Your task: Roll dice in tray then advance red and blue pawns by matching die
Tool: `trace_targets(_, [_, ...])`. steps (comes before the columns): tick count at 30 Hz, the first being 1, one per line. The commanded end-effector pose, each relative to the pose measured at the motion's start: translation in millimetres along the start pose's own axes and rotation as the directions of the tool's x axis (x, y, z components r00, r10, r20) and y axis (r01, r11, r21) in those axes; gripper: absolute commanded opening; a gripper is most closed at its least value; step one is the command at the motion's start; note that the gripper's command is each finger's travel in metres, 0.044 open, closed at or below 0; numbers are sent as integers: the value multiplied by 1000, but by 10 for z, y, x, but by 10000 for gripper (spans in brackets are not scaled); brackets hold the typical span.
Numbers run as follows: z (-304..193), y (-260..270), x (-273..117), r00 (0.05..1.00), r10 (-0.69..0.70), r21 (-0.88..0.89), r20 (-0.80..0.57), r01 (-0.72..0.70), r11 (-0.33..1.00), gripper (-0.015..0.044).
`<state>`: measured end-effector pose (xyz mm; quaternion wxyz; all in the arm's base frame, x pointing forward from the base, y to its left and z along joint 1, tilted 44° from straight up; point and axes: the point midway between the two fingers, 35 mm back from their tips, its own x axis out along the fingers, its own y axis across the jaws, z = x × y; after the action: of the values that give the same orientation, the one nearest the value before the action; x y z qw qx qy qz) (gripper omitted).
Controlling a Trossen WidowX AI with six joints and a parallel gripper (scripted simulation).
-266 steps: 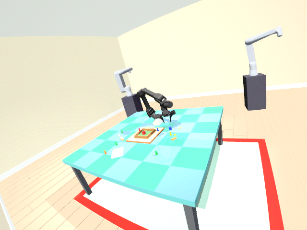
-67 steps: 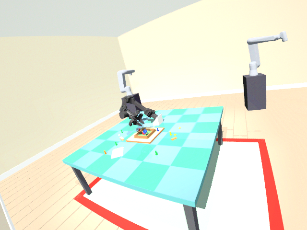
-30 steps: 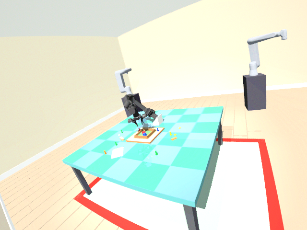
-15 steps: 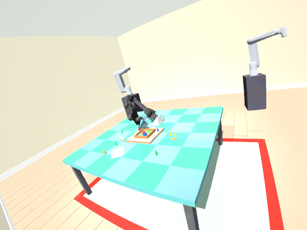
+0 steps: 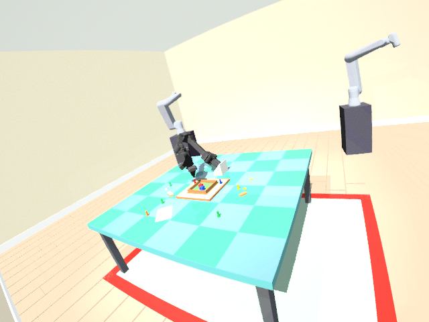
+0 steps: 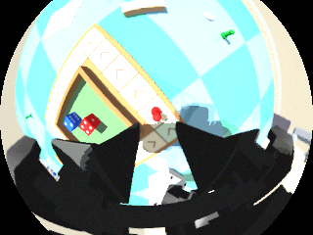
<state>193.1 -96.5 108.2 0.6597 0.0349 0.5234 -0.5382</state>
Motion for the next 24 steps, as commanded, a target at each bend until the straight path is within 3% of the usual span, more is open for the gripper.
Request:
trace_targets(1, [0, -12, 60, 1000, -2, 0, 3, 2, 1000, 200])
trace_targets(24, [1, -16, 422, 1000, -3, 0, 5, 3, 1000, 200])
